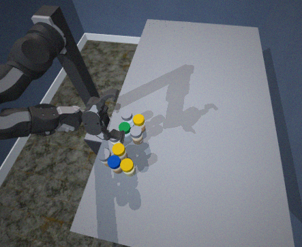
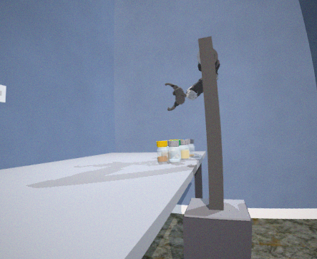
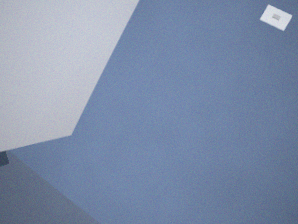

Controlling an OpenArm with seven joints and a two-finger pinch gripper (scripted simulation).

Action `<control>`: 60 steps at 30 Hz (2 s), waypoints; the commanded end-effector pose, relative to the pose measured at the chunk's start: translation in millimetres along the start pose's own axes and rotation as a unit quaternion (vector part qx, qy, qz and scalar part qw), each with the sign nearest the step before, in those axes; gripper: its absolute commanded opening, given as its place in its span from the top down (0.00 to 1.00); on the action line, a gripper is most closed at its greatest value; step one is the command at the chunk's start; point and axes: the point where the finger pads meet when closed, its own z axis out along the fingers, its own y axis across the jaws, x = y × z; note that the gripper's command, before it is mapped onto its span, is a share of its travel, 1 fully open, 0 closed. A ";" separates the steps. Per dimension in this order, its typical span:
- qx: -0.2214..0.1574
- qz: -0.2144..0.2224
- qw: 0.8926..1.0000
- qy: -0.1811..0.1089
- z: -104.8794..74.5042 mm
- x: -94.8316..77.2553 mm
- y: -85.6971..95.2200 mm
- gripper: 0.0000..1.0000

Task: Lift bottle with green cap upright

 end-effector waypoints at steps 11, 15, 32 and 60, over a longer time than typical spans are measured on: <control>-0.002 0.000 1.000 0.000 0.2 -0.3 1.0 0.00; -0.002 0.000 1.000 0.000 0.2 -0.3 1.0 0.00; 0.106 0.057 0.992 0.030 13.9 6.1 -24.3 0.55; 0.281 0.135 0.940 0.136 15.7 37.3 -48.4 0.55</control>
